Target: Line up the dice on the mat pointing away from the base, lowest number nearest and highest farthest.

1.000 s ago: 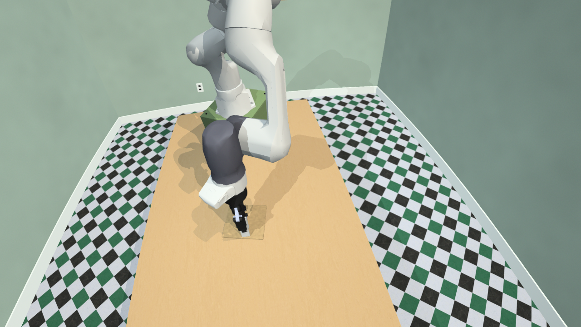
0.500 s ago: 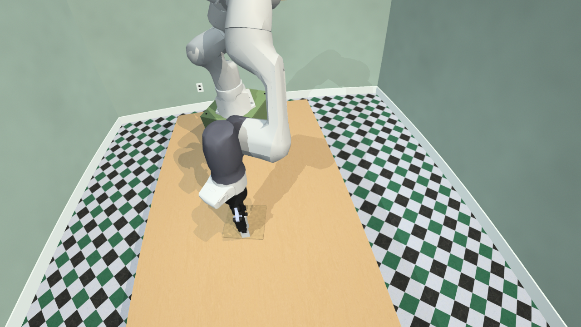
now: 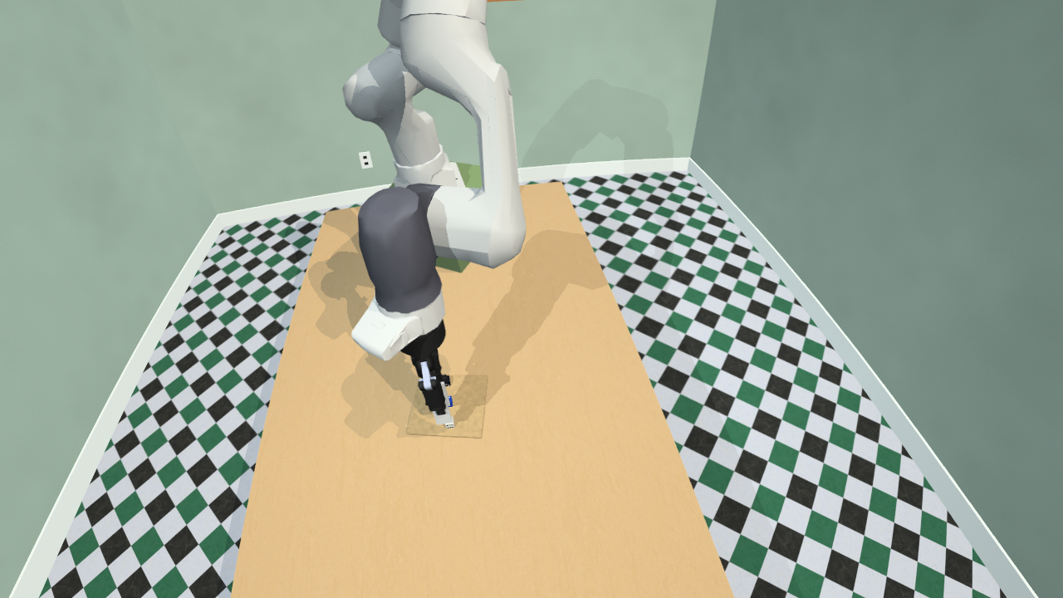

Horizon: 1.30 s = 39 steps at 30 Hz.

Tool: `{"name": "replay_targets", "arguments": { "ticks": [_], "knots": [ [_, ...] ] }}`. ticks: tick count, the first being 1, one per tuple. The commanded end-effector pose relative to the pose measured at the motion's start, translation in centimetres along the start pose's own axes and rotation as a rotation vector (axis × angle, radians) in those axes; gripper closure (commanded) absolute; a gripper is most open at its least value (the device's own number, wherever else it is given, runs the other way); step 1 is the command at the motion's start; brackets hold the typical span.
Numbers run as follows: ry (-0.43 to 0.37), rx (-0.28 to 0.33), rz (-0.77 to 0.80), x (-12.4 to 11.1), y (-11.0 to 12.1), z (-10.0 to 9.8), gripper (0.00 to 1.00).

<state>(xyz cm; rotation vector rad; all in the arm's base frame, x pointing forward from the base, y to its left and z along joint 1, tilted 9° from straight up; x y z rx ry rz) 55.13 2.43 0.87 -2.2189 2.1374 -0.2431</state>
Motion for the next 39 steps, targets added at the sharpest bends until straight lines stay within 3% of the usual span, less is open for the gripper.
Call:
{"name": "replay_targets", "arguments": {
  "ticks": [1, 9, 15, 16, 39],
  "knots": [
    [0.002, -0.016, 0.026, -0.2, 0.4, -1.4, 0.81],
    [0.002, -0.016, 0.026, -0.2, 0.3, -4.0, 0.81],
    [0.002, -0.016, 0.026, -0.2, 0.3, -4.4, 0.81],
    [0.002, -0.016, 0.026, -0.2, 0.3, -4.4, 0.0],
    [0.002, -0.016, 0.026, -0.2, 0.3, -4.4, 0.0]
  ]
}}
Point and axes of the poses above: the point where the finger pads meet when closed, its own z axis out along the fingers, its own y axis across the jaws, x = y × z, the point moved 1 cm from there along -z, back along the fingers, and after that the axes turned 3 degrees about z, right-handed, at the moved point
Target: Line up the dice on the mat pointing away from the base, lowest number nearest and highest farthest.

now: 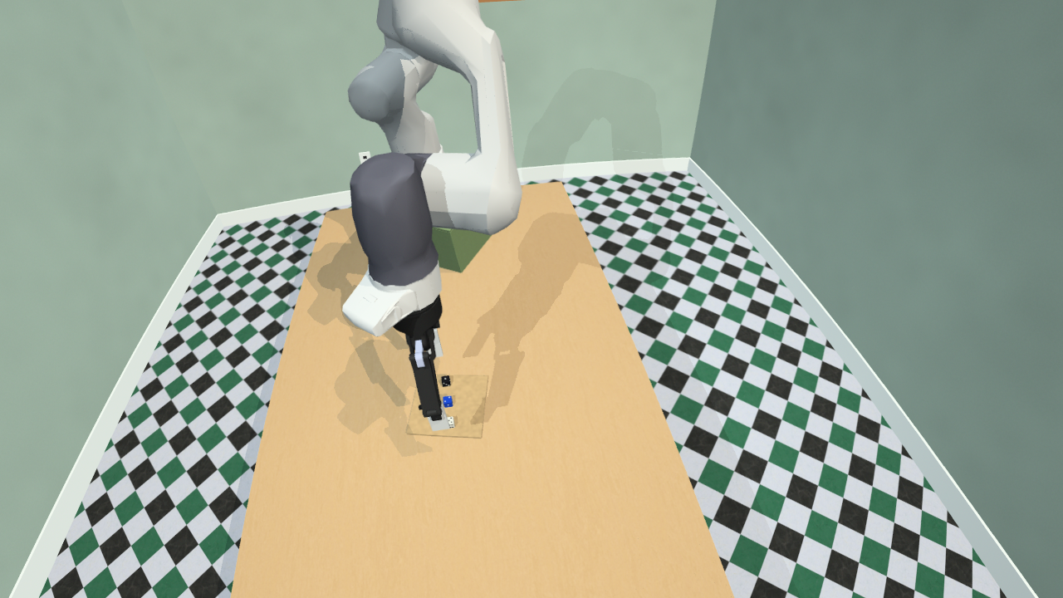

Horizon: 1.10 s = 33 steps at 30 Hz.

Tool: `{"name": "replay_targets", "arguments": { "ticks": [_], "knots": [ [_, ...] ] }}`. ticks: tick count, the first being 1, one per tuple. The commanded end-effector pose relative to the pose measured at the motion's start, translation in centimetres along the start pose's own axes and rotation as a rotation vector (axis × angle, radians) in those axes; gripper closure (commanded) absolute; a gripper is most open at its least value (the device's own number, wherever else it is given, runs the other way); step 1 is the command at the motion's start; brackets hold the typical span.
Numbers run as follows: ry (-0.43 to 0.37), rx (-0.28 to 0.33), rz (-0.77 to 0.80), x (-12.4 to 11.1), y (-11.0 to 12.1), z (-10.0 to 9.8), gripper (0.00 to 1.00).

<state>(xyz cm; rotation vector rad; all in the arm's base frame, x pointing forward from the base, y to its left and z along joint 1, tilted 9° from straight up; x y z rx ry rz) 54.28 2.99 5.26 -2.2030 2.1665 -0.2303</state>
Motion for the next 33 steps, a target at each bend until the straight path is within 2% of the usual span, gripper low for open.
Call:
{"name": "replay_targets", "arguments": {
  "ticks": [1, 6, 12, 14, 23, 33],
  "knots": [
    [0.001, -0.004, 0.006, 0.0, 0.2, 0.0, 0.0],
    [0.001, -0.004, 0.006, 0.0, 0.2, -0.8, 0.0],
    [0.001, -0.004, 0.006, 0.0, 0.1, -3.1, 0.0],
    [0.001, -0.004, 0.006, 0.0, 0.1, -3.1, 0.0],
    [0.001, -0.004, 0.006, 0.0, 0.1, -6.3, 0.0],
    [0.001, -0.004, 0.006, 0.0, 0.1, -6.9, 0.0]
  ]
}}
Point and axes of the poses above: the point where the finger pads meet when closed, its own z axis out along the fingers, its own y axis across the jaws, x = y × z, the point moved 1 cm from there along -z, back along the fingers, and after that the axes turned 3 degrees about z, right-handed, at the moved point
